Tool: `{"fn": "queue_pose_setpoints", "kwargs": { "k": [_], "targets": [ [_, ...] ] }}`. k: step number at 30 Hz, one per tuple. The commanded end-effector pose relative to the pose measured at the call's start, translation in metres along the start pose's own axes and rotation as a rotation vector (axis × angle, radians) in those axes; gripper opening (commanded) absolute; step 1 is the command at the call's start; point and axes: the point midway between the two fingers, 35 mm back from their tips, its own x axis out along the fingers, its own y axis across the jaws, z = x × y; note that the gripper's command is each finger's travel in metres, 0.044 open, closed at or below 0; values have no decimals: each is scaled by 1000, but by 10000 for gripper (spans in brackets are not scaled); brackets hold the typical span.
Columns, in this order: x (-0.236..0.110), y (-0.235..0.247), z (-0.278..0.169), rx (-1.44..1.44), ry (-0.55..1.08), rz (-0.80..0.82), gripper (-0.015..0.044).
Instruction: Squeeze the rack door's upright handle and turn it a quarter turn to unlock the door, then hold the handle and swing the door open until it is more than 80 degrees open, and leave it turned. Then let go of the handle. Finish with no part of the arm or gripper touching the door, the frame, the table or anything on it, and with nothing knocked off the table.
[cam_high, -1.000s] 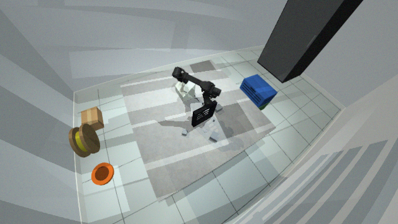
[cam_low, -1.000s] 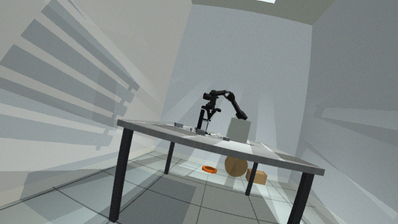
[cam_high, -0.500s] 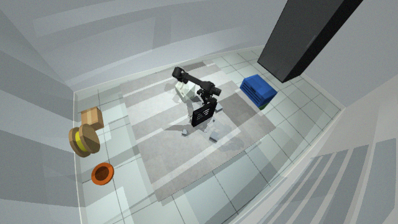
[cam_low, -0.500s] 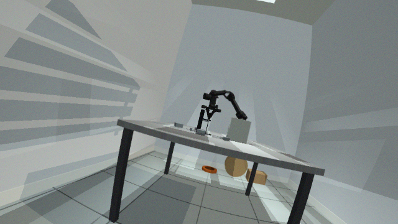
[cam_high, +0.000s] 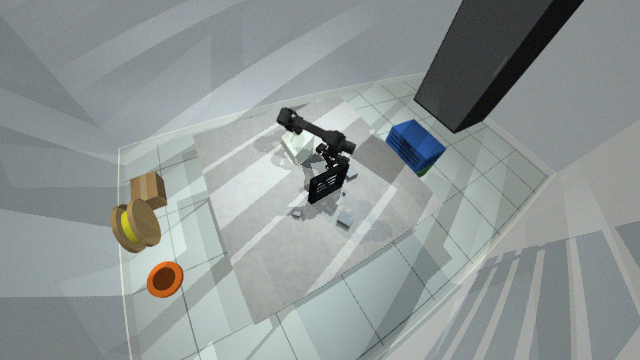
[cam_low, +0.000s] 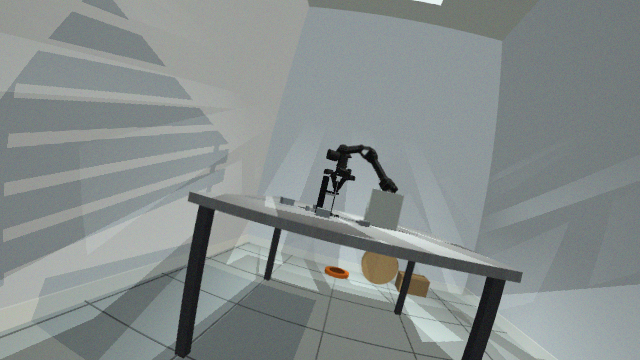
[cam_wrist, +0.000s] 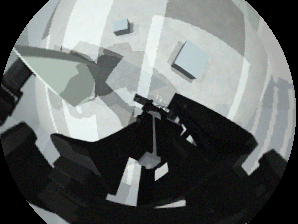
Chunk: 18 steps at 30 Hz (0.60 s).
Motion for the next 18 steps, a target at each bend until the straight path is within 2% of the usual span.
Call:
{"fn": "queue_pose_setpoints", "kwargs": {
  "k": [1, 3, 6, 18],
  "targets": [
    [0, 0, -1, -7, 4, 0, 252],
    [0, 0, -1, -7, 4, 0, 288],
    [0, 0, -1, 66, 4, 0, 288],
    [0, 0, -1, 661, 3, -2, 288]
  ]
}}
